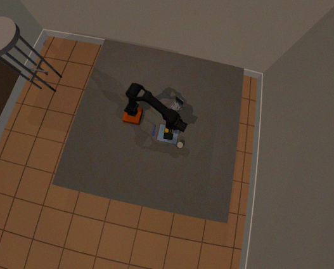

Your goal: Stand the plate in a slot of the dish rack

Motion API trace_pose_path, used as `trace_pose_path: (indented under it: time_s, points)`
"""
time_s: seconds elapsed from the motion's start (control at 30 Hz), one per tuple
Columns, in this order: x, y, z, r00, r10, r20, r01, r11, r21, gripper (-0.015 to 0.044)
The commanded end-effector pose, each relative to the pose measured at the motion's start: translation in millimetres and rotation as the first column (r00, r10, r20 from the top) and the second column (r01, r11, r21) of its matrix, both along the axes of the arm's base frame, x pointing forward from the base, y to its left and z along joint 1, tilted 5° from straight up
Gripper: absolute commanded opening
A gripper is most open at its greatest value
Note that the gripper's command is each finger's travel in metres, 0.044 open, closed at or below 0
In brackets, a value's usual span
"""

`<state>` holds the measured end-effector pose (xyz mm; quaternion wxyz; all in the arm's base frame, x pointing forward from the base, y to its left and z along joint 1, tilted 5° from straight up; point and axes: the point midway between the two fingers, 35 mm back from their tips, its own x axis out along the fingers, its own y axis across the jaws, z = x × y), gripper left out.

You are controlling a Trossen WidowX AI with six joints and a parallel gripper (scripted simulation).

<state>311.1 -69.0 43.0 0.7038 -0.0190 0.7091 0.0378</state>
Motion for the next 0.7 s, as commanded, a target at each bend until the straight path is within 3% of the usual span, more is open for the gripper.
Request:
trace_pose_path:
  time_s: [0.0,0.67]
  points:
    - [-4.5,1.9,-5.2,0.999,-0.011,-0.030,0.012,1.000,0.015,0.0400]
    - [-4.9,2.6,-33.6,0.999,-0.011,-0.030,0.012,1.000,0.015,0.0400]
